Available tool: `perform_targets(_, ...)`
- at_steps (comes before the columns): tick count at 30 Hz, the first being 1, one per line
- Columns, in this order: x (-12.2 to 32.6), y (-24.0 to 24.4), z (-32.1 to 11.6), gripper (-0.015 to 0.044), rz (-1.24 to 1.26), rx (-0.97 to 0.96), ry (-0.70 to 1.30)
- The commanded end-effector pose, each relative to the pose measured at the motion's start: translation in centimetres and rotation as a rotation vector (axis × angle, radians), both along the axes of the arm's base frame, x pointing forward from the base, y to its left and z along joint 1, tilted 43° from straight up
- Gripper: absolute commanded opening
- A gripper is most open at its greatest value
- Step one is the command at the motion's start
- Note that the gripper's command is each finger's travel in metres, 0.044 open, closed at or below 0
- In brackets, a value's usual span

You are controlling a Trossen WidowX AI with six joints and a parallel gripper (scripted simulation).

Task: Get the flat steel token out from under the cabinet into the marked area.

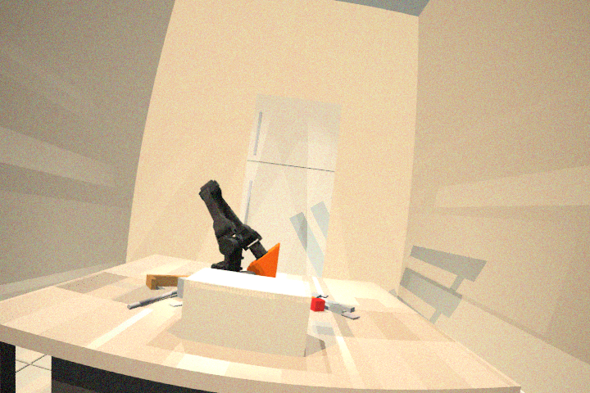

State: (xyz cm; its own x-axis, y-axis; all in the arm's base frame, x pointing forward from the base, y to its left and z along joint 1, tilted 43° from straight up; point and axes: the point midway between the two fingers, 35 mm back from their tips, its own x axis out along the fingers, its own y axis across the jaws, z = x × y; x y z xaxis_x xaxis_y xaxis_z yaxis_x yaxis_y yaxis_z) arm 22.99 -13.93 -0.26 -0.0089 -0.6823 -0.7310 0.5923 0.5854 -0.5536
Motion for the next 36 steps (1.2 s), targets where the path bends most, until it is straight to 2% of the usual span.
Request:
perform_targets(1, -0.01, -0.30, 0.27, 0.0000, -0.013, -0.009, -0.011)
perform_targets(36, -0.68, -0.98, 0.91, 0.0000, -0.013, -0.010, -0.011)
